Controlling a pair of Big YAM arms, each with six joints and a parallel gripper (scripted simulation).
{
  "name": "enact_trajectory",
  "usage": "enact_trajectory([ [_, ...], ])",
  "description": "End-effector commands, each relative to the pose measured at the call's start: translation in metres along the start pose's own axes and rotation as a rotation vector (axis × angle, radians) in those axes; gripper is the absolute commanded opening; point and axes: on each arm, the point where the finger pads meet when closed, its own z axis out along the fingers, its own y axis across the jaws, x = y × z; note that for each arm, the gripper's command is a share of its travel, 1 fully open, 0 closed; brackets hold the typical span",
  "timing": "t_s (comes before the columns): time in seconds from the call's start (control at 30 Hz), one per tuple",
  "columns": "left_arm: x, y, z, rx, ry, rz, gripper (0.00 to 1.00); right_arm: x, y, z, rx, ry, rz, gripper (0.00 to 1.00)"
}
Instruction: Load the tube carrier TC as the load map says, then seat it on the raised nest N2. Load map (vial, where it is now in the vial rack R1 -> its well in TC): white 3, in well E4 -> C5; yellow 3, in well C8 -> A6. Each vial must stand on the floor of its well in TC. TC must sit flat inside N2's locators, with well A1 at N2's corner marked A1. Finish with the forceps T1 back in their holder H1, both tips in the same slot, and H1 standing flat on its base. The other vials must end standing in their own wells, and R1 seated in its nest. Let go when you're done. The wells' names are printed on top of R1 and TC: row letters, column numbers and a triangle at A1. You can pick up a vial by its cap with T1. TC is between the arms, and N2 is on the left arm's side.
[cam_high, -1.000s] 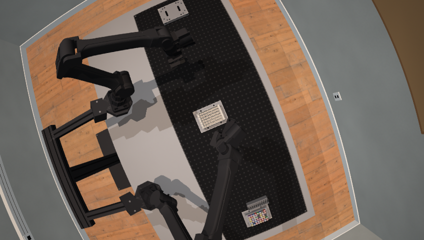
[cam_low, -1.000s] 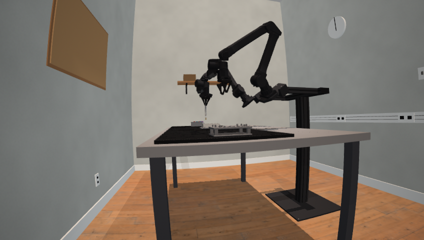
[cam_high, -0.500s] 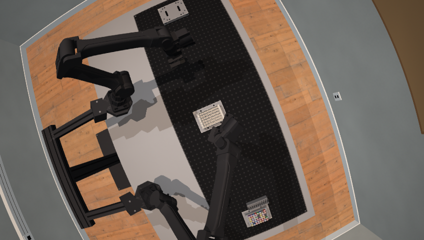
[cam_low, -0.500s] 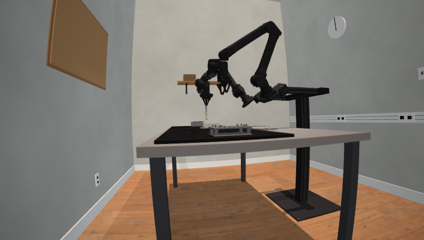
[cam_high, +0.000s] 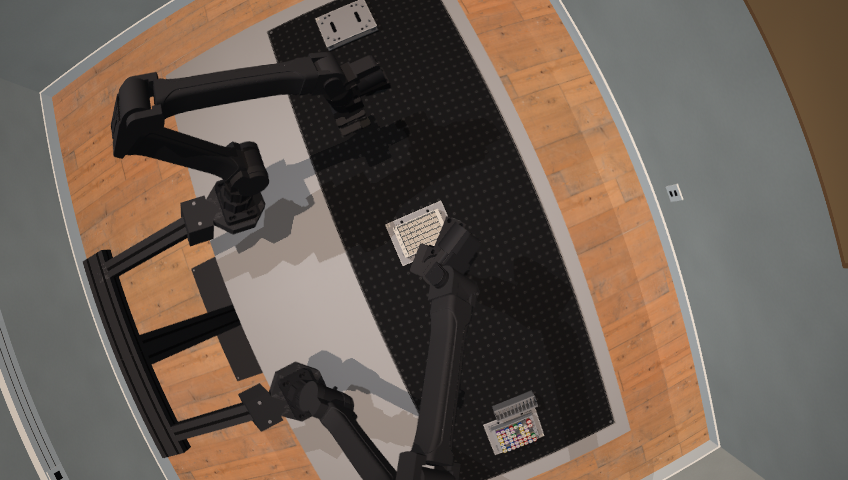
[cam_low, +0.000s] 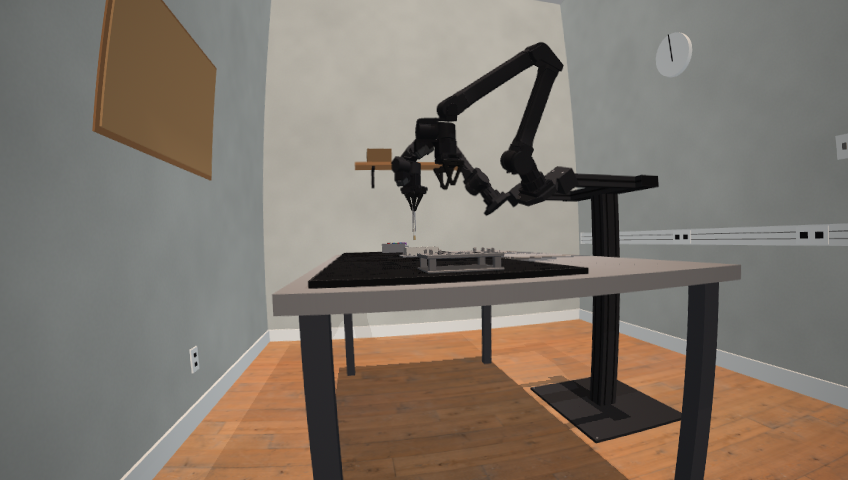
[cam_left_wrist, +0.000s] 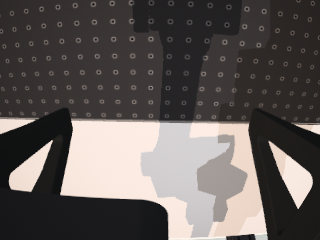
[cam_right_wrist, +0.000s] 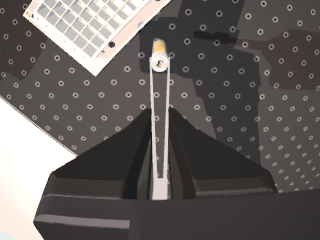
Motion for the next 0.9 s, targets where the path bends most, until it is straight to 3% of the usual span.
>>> enact_trajectory([
  [0.0, -0.012, 0.002, -0.008, 0.002, -0.028, 0.007, 1.00, -0.019, 0.003, -0.007, 0.000, -0.016, 0.009, 0.09],
  [0.47, -0.012, 0.002, -0.008, 0.002, -0.028, 0.007, 1.00, -0.023, 0.012, 0.002, 0.003, 0.011, 0.021, 0.09],
  [0.87, -0.012, 0.002, -0.008, 0.002, -0.028, 0.007, 1.00, -0.046, 0.034, -0.006, -0.001, -0.014, 0.009, 0.09],
])
